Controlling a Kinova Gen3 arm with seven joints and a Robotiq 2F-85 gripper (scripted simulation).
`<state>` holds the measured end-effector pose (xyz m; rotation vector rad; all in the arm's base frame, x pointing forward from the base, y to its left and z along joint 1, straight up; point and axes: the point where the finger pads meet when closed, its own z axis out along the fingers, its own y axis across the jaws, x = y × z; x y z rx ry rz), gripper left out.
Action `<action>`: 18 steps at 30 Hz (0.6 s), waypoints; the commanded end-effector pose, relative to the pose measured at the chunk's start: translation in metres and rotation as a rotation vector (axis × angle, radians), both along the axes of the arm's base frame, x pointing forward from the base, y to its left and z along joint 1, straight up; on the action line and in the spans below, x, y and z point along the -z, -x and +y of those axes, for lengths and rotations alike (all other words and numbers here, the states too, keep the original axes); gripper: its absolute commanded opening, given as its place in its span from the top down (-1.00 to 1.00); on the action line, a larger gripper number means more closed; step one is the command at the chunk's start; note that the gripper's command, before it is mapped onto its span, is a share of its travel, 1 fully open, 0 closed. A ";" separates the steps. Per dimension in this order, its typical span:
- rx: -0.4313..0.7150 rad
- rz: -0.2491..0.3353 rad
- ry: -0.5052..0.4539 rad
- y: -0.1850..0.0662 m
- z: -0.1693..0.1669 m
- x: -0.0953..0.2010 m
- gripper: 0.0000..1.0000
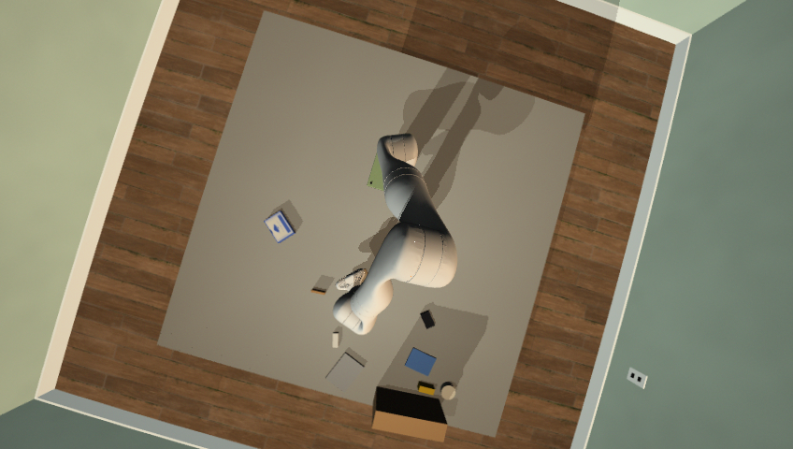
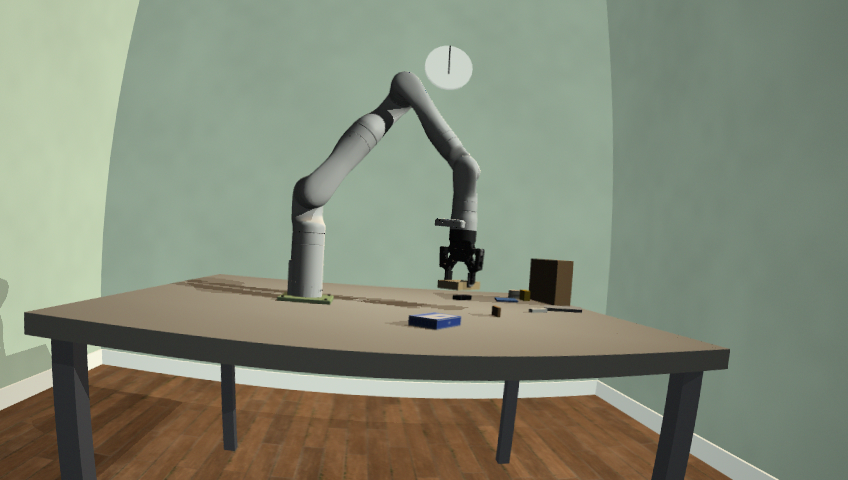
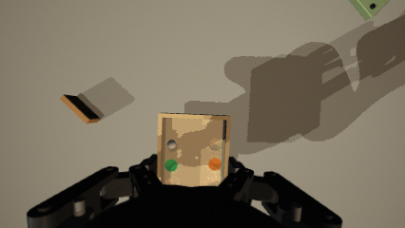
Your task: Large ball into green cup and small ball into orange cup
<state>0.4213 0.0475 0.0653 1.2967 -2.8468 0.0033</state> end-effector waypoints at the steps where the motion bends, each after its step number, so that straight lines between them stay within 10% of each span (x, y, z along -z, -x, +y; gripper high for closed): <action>1: -0.003 -0.009 -0.004 -0.002 0.002 -0.007 -0.48; 18: -0.003 -0.009 -0.004 -0.002 0.002 -0.015 -0.48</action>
